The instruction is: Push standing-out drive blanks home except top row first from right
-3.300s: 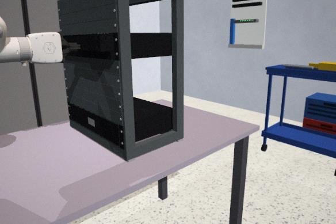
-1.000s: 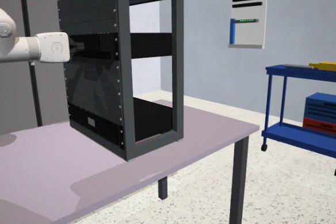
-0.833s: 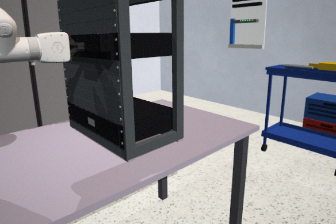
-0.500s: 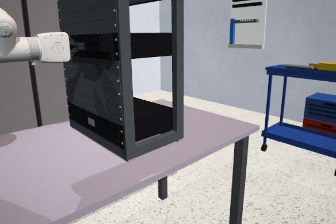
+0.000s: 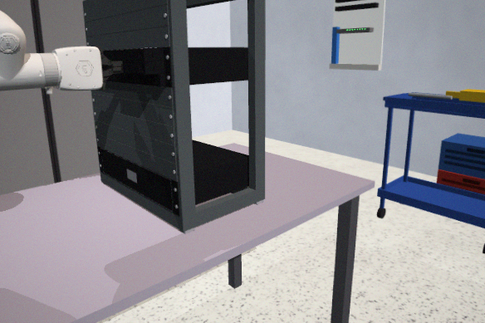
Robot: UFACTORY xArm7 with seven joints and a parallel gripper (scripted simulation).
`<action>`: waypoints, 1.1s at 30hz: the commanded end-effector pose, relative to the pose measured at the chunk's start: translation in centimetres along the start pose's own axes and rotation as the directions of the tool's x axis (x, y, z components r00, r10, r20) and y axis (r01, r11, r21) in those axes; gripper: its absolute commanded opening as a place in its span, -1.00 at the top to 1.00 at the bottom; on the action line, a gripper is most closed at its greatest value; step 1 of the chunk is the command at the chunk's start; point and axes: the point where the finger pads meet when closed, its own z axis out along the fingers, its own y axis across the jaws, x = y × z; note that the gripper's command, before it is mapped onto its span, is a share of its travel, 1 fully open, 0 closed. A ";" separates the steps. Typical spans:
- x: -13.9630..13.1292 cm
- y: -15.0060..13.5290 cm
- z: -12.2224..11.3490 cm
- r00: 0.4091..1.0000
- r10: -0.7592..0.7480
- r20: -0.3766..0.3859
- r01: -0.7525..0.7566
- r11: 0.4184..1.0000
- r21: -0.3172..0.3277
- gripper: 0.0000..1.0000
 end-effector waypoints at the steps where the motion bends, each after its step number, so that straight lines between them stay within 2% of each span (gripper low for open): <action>1: 0.0 0.2 0.1 1.000 0.000 0.001 0.000 1.000 -0.003 1.00; 33: 0.0 0.2 0.6 1.000 0.000 0.001 0.000 1.000 -0.003 1.00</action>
